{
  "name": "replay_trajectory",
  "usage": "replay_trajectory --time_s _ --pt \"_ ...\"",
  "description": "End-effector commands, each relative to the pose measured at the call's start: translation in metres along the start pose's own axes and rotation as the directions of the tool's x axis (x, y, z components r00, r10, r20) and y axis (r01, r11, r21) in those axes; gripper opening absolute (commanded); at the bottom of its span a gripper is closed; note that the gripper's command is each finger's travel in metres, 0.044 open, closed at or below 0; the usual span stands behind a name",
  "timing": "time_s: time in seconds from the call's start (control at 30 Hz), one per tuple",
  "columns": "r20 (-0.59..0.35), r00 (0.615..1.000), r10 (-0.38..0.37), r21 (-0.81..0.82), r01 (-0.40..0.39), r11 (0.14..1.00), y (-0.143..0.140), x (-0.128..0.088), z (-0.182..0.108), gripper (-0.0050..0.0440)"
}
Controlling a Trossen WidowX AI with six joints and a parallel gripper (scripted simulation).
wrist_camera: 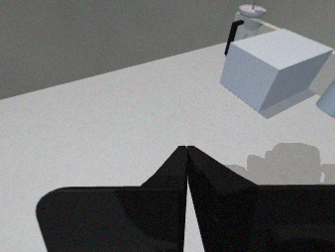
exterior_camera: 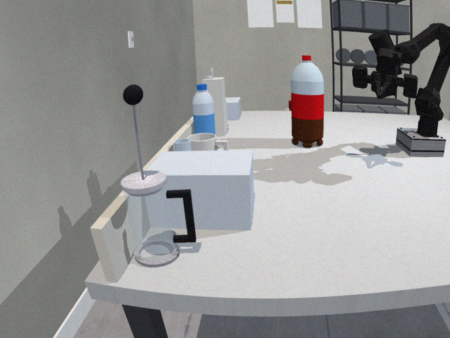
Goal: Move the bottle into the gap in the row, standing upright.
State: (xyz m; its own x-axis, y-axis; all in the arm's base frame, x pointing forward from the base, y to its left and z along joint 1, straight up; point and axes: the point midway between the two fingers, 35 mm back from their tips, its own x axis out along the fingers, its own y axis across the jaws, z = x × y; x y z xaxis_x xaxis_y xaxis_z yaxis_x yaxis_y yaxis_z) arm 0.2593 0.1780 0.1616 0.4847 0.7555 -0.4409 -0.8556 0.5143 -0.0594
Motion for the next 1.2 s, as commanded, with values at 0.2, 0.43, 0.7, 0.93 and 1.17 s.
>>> replay_trajectory --time_s 0.2,0.43,0.7,0.93,1.17 --pt "-0.021 0.955 -0.296 0.138 0.296 0.945 -0.073 -0.062 0.023 -0.0001" --pt "-0.086 0.839 -0.537 0.266 0.538 0.8 -0.116 -0.132 0.027 -0.0004" --pt "-0.173 0.662 -0.729 0.368 0.73 0.576 -0.134 -0.21 0.028 -0.0043" --pt "-0.22 0.558 -0.8 0.408 0.798 0.444 -0.134 -0.248 0.028 -0.005" --pt "-0.235 0.565 -0.791 0.411 0.796 0.445 -0.136 -0.242 0.016 -0.005"
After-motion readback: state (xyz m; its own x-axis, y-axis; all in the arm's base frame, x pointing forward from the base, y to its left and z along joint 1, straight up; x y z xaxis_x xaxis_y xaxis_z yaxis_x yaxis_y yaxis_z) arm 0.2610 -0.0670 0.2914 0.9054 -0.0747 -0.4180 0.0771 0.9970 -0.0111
